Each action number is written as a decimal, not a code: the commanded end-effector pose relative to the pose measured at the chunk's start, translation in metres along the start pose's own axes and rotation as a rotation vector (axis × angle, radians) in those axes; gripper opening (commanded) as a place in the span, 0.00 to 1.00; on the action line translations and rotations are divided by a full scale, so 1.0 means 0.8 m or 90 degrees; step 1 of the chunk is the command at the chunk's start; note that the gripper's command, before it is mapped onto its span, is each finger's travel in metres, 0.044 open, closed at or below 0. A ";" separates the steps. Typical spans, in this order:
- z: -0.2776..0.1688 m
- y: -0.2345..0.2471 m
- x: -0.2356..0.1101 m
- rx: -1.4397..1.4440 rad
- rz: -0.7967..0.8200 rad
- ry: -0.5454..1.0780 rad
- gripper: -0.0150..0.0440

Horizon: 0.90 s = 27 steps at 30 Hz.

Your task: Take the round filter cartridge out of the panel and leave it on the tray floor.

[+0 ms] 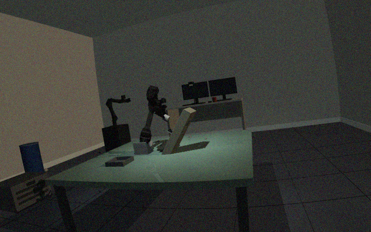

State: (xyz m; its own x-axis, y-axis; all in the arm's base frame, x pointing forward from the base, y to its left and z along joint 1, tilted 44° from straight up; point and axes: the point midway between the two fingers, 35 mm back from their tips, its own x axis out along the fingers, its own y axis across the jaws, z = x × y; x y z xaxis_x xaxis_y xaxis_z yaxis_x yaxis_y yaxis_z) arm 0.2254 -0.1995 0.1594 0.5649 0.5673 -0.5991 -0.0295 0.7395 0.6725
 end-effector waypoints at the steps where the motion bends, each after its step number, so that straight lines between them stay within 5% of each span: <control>1: 0.002 -0.022 0.000 -0.009 0.000 0.003 0.25; 11: -0.004 -0.052 0.007 0.011 0.009 0.017 0.25; 27: -0.074 -0.174 -0.034 0.358 -0.199 0.052 0.25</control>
State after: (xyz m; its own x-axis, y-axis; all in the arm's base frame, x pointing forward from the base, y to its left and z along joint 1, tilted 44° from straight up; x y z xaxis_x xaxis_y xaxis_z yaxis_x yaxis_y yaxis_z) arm 0.1792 -0.2821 0.0692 0.4410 0.4402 -0.7821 0.4650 0.6333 0.6186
